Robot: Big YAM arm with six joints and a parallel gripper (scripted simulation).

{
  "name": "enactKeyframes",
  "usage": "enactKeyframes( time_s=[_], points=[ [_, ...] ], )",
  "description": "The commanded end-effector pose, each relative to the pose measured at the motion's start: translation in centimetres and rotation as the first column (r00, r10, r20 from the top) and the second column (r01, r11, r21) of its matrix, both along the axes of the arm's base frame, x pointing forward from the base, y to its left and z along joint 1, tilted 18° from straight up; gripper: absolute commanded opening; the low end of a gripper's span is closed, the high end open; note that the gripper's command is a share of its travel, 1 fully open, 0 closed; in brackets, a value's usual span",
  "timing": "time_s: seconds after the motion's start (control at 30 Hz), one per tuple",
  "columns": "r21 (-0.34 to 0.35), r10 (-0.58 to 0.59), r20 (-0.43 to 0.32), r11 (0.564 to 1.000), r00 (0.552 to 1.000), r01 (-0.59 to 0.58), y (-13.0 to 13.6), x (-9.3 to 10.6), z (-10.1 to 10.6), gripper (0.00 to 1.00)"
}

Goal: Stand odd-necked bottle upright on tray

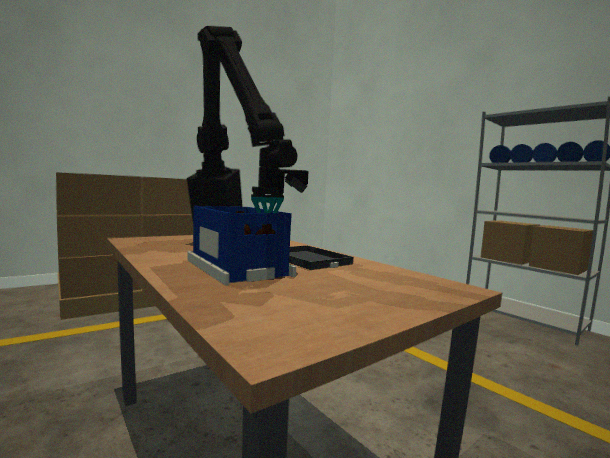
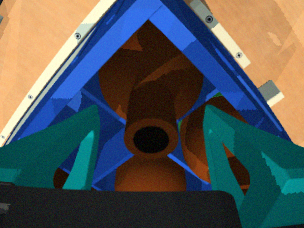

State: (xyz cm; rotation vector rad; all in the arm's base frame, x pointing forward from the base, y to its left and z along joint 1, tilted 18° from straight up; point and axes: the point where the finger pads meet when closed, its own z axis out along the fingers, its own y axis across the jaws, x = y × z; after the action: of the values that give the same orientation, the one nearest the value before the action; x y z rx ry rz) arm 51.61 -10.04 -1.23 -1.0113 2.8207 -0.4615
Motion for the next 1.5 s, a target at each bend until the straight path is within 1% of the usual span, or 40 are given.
enactKeyframes(
  time_s=[0.0, 1.17, 1.2, 1.47],
  points=[
    [0.0, 0.0, 0.007, 1.0, 1.0, 0.0, -0.69, 0.39, -0.31, 0.61],
    [0.0, 0.0, 0.007, 1.0, 1.0, 0.0, -0.69, 0.39, -0.31, 0.61],
    [0.0, 0.0, 0.007, 1.0, 1.0, 0.0, -0.69, 0.39, -0.31, 0.0],
    [0.001, -0.002, 0.001, 1.0, 1.0, 0.002, -0.64, 0.23, -0.33, 0.0]
  ],
)
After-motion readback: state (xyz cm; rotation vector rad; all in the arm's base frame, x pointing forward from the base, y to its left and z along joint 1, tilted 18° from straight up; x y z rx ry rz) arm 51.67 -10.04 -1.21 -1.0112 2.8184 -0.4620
